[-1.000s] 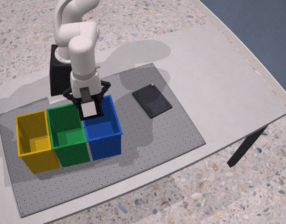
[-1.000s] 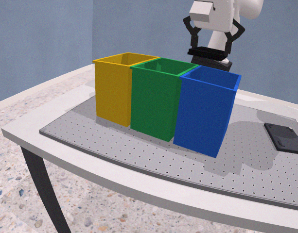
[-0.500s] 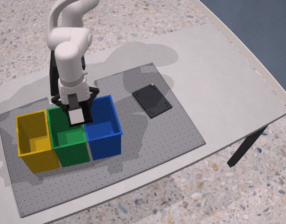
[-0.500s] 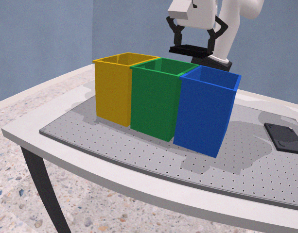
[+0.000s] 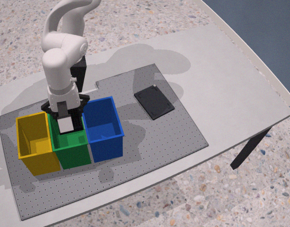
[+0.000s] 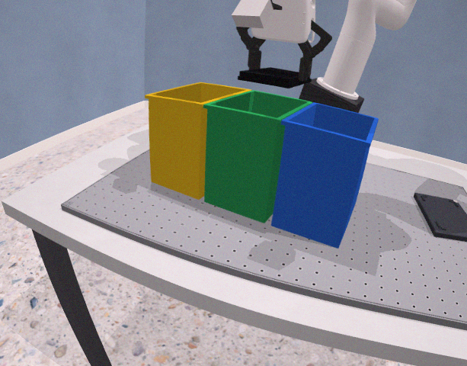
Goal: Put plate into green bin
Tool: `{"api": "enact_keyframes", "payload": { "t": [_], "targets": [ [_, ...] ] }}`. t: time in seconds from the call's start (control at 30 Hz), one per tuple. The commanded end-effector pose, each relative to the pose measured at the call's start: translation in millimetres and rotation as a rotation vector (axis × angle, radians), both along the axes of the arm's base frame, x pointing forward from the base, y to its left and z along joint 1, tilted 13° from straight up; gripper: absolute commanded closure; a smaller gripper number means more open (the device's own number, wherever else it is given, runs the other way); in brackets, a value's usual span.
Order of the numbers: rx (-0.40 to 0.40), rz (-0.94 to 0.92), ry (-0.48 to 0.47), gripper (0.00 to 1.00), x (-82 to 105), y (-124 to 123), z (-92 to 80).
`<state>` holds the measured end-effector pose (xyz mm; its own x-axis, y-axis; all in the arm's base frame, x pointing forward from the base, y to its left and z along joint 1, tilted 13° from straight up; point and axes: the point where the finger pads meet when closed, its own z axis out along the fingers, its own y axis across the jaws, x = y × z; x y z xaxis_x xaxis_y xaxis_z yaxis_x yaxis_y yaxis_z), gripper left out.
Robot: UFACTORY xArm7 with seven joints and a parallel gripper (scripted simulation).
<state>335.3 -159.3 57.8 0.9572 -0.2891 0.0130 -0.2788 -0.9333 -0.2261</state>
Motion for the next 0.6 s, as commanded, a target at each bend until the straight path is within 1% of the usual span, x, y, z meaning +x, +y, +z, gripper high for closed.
{"api": "enact_keyframes", "payload": {
  "t": [0.0, 0.07, 0.17, 0.57],
  "targets": [
    [0.004, 0.0, -0.002, 1.0, 1.9, -12.3, -2.4],
    [0.004, 0.0, -0.002, 1.0, 1.9, -12.3, -2.4],
    [0.004, 0.0, -0.002, 1.0, 2.4, -21.4, -4.6],
    [0.005, 0.001, -0.002, 1.0, 2.6, -21.2, -4.6]
  ]
}}
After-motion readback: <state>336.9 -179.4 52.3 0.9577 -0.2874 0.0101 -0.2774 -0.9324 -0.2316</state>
